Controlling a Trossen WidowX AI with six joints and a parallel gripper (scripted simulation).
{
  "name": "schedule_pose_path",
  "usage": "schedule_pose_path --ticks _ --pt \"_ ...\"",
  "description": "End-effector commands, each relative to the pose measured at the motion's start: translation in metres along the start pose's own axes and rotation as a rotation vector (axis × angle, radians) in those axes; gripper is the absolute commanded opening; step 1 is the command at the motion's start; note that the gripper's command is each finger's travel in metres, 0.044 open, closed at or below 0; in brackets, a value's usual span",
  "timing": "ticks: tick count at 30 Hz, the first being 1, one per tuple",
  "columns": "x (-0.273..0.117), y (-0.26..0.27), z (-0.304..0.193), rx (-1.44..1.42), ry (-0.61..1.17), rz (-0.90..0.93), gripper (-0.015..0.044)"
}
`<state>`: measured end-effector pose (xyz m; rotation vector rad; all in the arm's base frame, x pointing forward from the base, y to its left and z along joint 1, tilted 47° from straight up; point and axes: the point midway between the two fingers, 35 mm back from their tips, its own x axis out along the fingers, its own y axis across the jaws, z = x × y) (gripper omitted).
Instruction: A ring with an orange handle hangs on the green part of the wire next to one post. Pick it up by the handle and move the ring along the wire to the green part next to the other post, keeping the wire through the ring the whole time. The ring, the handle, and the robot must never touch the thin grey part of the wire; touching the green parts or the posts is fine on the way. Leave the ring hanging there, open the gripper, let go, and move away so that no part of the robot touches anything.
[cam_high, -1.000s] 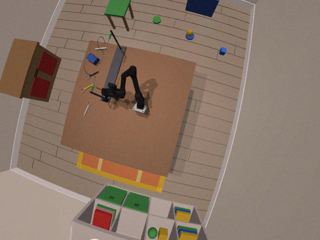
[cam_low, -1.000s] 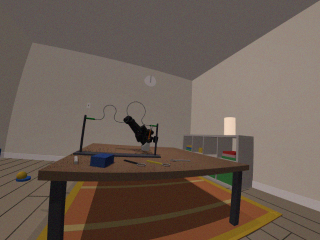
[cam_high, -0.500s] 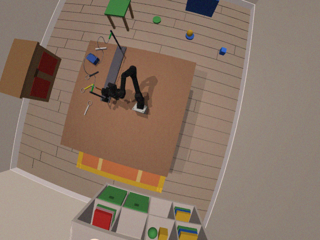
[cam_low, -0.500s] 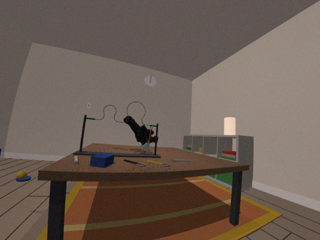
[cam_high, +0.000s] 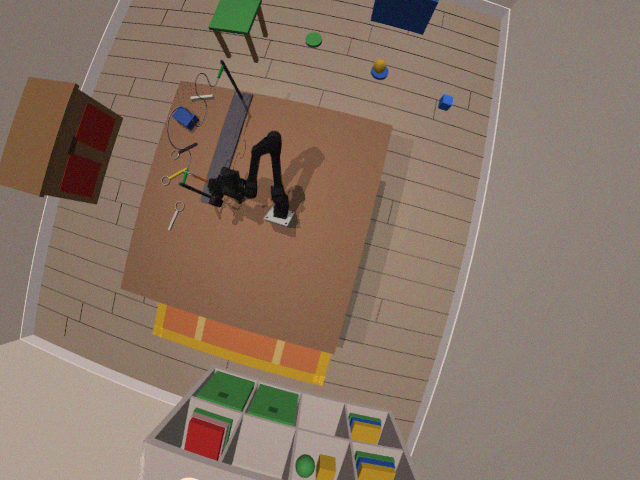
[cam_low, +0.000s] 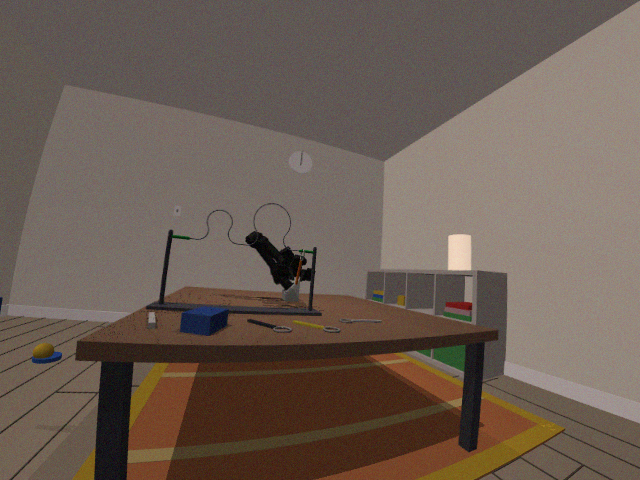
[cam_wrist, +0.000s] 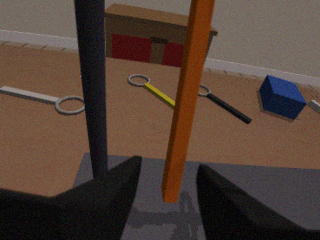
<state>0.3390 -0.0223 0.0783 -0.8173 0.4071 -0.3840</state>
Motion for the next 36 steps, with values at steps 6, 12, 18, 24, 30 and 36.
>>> schedule_pose_path --ticks 6,12,18,24,30,36 --pt "-0.006 0.000 -0.003 -0.001 0.008 -0.001 0.0160" --pt "-0.006 0.000 -0.003 -0.001 0.008 -0.001 0.0160" --pt "-0.006 0.000 -0.003 -0.001 0.008 -0.001 0.0160" --pt "-0.006 0.000 -0.003 -0.001 0.008 -0.001 0.0160" --pt "-0.006 0.000 -0.003 -0.001 0.008 -0.001 0.0160" --pt "-0.045 -0.001 -0.006 -0.002 0.000 -0.001 0.0291"
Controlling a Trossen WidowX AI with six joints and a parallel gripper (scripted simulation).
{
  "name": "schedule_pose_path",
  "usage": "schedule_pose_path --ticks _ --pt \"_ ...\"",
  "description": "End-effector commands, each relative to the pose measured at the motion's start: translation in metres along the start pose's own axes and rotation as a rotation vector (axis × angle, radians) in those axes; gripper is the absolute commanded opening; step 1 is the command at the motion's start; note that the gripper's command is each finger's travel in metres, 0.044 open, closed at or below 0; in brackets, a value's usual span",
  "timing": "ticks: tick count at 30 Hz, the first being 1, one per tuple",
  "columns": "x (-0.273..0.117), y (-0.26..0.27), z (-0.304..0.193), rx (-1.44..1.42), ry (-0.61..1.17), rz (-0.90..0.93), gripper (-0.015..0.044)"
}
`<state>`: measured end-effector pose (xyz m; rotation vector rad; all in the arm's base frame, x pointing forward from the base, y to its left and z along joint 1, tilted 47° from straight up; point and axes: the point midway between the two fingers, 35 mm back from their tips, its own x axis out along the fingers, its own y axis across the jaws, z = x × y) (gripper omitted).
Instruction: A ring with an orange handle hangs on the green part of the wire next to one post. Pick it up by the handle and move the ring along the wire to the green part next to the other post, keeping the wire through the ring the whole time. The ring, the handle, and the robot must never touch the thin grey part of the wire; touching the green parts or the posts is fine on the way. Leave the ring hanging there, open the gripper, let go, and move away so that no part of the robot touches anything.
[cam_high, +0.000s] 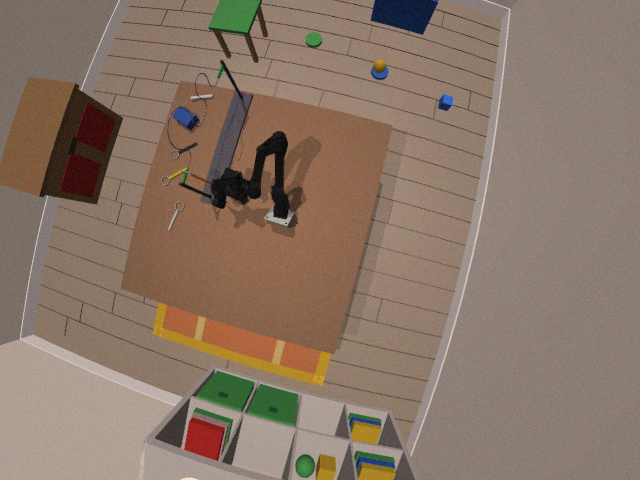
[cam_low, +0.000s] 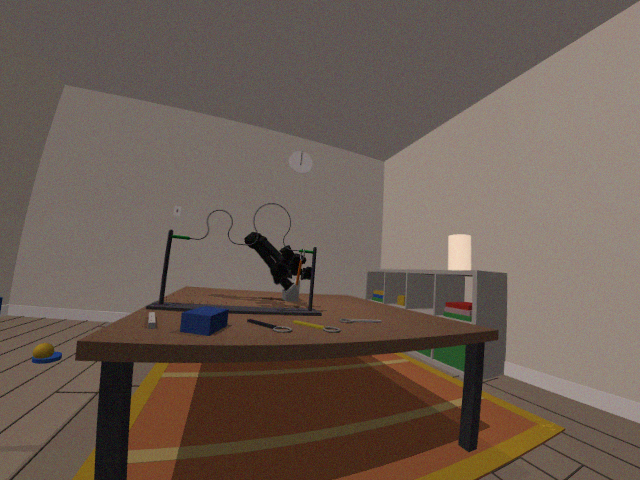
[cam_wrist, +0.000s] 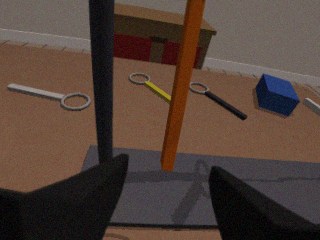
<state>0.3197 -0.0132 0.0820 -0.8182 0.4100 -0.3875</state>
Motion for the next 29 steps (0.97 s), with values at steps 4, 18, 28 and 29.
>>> schedule_pose_path --ticks 4,18,28,29 --pt "-0.0305 -0.0010 -0.0067 -0.002 -0.006 0.000 0.0396" --pt "-0.0305 -0.0010 -0.0067 -0.002 -0.006 0.000 0.0440" --pt "-0.0305 -0.0010 -0.0067 -0.002 -0.006 0.000 0.0440" --pt "-0.0305 -0.0010 -0.0067 -0.002 -0.006 0.000 0.0440"
